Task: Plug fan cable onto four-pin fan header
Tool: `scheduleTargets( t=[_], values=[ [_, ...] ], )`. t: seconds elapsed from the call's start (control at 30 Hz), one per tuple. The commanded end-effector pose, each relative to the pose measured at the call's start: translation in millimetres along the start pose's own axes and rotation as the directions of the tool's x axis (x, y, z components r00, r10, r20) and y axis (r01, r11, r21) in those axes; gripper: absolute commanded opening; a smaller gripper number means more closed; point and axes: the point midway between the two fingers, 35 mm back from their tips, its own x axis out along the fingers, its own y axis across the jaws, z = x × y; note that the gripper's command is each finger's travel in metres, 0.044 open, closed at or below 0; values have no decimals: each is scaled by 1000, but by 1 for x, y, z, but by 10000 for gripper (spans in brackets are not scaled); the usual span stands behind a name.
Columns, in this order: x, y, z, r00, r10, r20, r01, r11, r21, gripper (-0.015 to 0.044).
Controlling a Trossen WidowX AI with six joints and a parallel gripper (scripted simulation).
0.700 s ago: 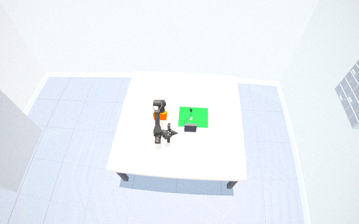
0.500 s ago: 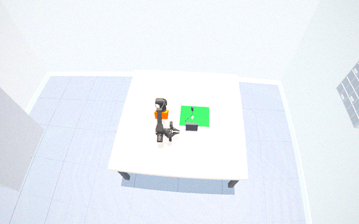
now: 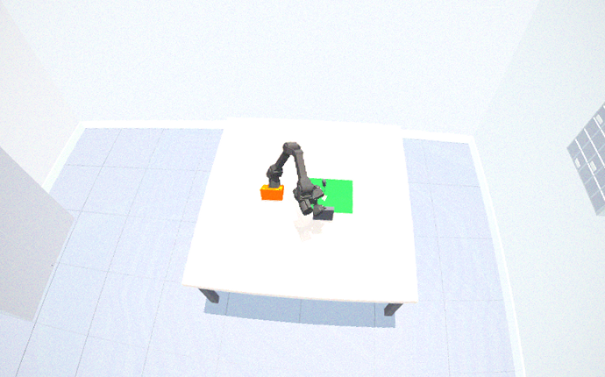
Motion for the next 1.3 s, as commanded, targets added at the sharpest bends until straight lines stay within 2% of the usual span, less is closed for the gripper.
scheduleTargets(
  t=[0.0, 0.1, 0.23, 0.43, 0.87, 1.17, 1.27],
  values=[
    [28, 45, 38, 971, 52, -233, -135, 924, -358, 440],
    [43, 79, 58, 930, 58, -363, -260, 801, -540, 440],
    [58, 130, 79, 855, 38, -518, -449, 553, -701, 440],
    [69, 208, 94, 731, -41, -681, -674, 110, -730, 440],
    [71, 211, 93, 725, -45, -687, -682, 90, -726, 440],
    [136, 208, 32, 721, -34, -692, -686, 103, -720, 440],
    [141, 208, 26, 721, -32, -692, -687, 104, -720, 440]
  ],
)
